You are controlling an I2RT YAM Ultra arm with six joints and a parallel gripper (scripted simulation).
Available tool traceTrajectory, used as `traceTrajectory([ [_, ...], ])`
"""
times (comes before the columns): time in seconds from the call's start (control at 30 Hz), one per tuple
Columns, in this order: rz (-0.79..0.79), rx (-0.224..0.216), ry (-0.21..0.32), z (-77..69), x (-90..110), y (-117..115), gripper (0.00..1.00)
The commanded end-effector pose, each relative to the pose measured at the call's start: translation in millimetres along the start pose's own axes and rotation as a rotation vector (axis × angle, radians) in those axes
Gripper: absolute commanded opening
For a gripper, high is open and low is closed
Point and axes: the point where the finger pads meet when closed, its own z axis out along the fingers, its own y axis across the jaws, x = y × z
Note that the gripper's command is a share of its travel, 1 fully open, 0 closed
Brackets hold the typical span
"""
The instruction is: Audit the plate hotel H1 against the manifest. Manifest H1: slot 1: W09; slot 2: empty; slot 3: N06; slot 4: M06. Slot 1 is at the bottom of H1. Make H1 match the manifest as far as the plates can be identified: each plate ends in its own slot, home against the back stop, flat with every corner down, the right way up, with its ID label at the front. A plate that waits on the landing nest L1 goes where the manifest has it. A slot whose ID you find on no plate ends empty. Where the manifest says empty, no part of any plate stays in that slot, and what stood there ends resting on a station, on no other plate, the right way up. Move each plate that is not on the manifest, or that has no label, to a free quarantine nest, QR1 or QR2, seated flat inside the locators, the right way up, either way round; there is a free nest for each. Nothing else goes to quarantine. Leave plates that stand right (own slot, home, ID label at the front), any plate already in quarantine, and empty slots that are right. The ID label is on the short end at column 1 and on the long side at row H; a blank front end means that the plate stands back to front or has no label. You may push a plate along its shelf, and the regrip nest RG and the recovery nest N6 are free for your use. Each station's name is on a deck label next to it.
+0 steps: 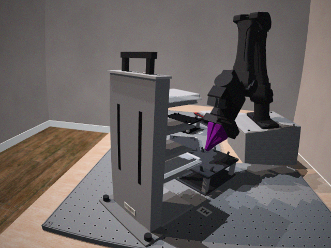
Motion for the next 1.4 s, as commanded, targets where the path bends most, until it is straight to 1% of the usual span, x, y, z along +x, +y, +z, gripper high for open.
traceTrajectory([
  [0.0,-0.001,0.001,-0.023,0.9,-9.0,-0.4,0.0],
  [1.37,-0.001,0.001,-0.023,17.0,-26.0,-0.4,0.0],
])
